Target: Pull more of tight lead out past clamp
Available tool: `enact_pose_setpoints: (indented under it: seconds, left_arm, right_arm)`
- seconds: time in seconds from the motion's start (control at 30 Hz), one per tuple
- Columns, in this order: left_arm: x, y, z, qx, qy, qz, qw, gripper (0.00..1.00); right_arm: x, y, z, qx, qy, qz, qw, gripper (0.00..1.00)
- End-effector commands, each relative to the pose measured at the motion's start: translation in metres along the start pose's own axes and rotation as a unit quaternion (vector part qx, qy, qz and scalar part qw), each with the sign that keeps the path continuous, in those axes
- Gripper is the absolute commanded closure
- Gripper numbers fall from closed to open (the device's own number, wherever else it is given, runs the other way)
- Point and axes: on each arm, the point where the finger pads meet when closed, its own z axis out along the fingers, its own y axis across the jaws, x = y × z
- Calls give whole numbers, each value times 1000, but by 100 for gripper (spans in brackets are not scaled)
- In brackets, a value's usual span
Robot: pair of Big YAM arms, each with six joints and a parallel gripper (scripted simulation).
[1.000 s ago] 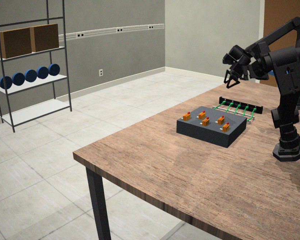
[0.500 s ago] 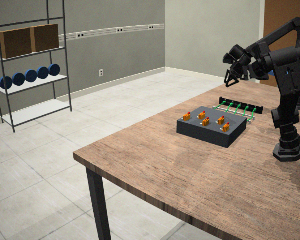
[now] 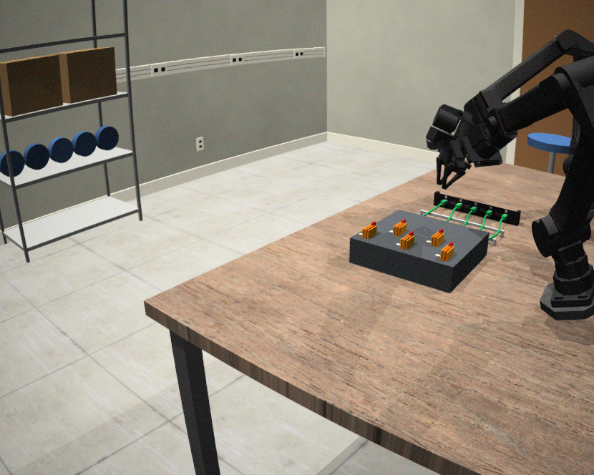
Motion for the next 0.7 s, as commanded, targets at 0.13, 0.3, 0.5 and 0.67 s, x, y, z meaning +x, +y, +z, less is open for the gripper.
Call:
enact_pose_setpoints:
  seconds: [0.13, 0.3, 0.5, 0.67]
  left_arm:
    - [-36, 64, 50, -53, 10, -64, 996, 0]
    - [-27, 97, 72, -76, 31, -86, 993, 0]
    - [6, 176, 111, -122, 74, -138, 980, 0]
    - [26, 216, 124, -142, 92, -163, 972, 0]
  right_arm:
    - [-15, -20, 31, -41, 61, -162, 984, 68]
    - [-14, -21, 46, -61, 90, -226, 968, 68]
    - [-9, -31, 78, -95, 148, -308, 935, 68]
    - [-12, -28, 85, -98, 161, -313, 931, 68]
